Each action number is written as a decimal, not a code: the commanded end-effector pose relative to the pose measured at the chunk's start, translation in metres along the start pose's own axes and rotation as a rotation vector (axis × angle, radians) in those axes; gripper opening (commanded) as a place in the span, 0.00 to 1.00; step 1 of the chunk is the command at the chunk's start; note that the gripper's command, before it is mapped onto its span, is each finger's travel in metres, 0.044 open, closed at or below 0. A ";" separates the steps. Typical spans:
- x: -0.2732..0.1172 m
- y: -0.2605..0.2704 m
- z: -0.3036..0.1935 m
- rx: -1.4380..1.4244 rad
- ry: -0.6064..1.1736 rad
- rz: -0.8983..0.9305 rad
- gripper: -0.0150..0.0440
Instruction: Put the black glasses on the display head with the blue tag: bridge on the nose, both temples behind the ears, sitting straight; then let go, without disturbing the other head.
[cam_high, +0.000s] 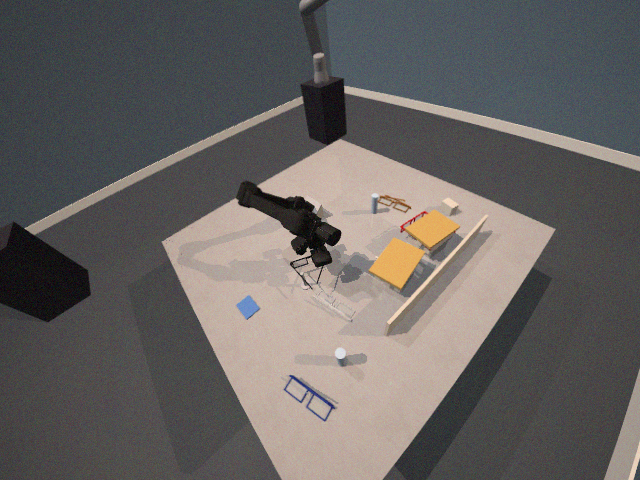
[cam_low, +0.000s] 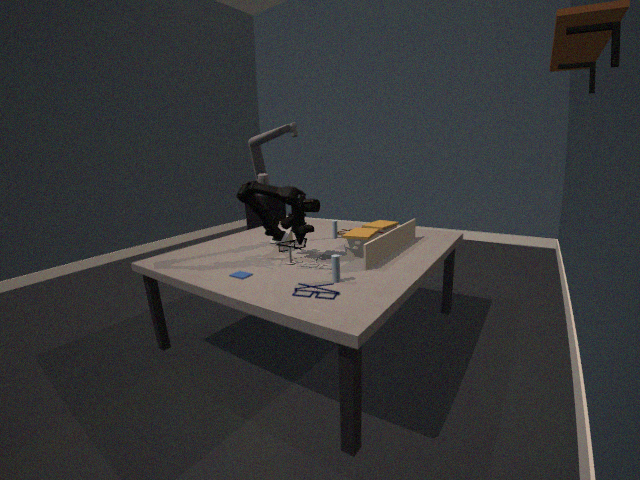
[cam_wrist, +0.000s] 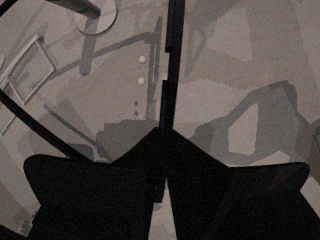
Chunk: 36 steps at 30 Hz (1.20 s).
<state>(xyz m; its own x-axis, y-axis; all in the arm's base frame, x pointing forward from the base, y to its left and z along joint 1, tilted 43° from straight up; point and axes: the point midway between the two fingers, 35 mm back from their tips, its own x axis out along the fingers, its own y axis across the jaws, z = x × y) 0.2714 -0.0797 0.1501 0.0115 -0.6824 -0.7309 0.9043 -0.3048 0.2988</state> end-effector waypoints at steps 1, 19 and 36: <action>0.001 -0.002 -0.004 0.001 -0.001 0.000 0.25; 0.001 -0.007 -0.019 0.001 0.000 -0.001 0.25; 0.001 -0.007 -0.023 0.001 0.000 -0.001 0.25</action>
<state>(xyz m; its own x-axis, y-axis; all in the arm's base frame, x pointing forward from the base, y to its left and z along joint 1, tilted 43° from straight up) 0.2747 -0.0627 0.1334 0.0100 -0.6859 -0.7276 0.9053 -0.3028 0.2979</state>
